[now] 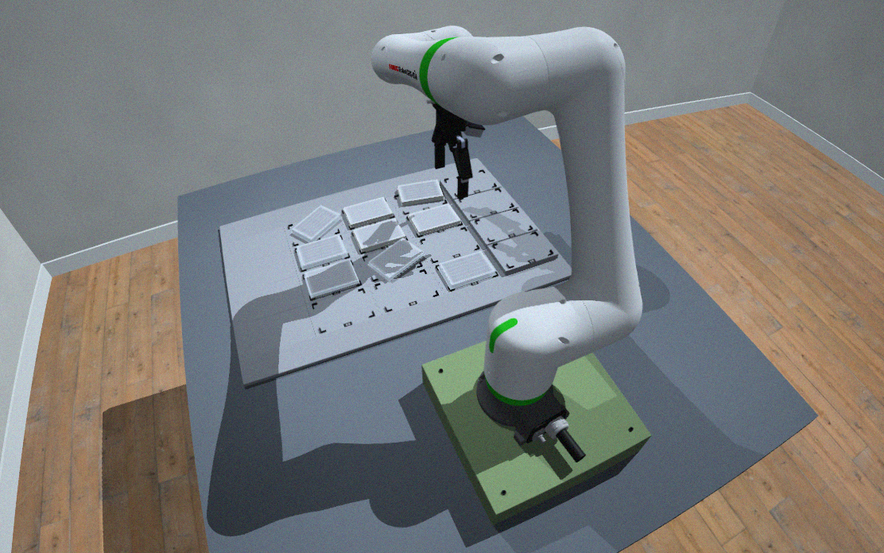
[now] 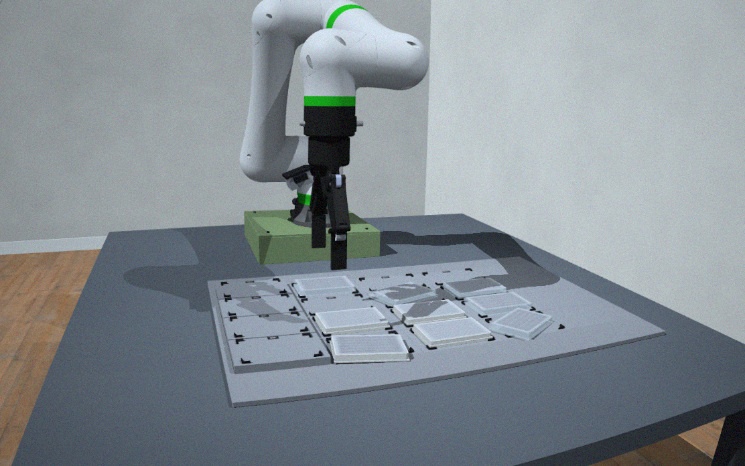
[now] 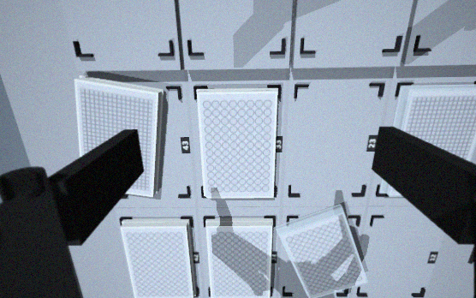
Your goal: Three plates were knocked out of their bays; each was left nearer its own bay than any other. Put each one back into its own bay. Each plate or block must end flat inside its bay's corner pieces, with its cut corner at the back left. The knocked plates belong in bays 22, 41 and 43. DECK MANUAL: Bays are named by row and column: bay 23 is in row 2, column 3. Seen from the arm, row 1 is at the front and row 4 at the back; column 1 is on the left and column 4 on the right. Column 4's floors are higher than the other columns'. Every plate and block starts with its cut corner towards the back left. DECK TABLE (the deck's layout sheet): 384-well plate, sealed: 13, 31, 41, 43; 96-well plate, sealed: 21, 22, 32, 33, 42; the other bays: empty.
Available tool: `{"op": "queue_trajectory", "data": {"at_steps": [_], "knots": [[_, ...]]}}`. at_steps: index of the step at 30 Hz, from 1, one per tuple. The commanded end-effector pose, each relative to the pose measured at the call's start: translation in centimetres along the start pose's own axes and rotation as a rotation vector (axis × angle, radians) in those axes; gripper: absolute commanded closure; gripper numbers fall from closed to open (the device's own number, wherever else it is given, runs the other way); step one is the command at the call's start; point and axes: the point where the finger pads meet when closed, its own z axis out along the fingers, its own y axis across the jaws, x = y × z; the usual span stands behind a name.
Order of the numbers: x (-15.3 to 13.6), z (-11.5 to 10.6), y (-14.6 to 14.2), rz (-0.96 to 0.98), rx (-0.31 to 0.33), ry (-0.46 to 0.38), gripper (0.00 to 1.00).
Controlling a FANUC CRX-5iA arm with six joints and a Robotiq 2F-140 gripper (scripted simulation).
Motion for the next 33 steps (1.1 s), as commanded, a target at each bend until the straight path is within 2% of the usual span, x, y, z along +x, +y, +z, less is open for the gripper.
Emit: {"op": "queue_trajectory", "data": {"at_steps": [1,4,11,33], "knots": [[0.0,-0.1,0.0,0.0,0.002,0.001,0.0],[0.0,-0.1,0.0,0.0,0.002,0.001,0.0],[0.0,-0.1,-2.0,0.0,0.002,0.0,0.0],[0.0,-0.1,-10.0,0.0,0.002,0.0,0.0]]}}
